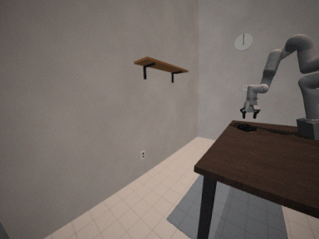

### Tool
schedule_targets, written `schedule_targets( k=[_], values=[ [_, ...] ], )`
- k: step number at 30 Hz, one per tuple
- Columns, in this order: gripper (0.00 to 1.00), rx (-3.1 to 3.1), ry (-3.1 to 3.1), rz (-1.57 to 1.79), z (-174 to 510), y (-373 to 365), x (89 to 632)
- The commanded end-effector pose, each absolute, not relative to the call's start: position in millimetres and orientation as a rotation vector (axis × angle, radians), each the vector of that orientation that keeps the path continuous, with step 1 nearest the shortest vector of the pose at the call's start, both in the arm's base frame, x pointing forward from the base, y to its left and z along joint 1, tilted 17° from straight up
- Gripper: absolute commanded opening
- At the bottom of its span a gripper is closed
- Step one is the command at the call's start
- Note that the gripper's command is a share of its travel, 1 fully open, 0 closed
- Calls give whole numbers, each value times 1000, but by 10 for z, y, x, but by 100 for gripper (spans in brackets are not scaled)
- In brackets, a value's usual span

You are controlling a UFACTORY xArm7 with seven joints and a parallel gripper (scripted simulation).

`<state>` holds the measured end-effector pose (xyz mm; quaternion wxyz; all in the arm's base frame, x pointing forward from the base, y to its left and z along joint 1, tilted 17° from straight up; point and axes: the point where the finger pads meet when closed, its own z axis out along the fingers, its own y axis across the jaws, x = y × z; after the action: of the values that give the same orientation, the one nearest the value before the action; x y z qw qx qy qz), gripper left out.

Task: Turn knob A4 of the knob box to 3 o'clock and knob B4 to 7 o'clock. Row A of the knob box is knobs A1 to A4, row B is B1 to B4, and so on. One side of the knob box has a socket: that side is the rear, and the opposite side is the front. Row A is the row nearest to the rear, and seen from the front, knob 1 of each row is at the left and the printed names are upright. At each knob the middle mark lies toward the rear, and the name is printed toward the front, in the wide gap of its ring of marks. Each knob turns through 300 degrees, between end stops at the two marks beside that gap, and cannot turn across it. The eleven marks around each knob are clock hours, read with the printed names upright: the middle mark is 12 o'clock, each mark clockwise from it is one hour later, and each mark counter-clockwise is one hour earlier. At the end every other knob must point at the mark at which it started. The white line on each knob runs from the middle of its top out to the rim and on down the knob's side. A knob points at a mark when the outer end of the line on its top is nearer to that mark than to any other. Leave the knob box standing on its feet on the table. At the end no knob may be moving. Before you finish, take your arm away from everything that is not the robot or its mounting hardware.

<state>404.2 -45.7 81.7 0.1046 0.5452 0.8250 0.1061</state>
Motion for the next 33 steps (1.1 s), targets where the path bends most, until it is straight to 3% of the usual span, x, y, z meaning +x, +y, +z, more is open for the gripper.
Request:
schedule_targets(
  k=[1, 13, 14, 33],
  values=[
    [100, 1482, 2512, 327, 843, -471, 4074],
    [100, 1135, 2663, 275, 895, -511, 4130],
    [19, 1135, 2663, 275, 895, -511, 4130],
    [19, 1135, 2663, 275, 895, -511, 4130]
  ],
)
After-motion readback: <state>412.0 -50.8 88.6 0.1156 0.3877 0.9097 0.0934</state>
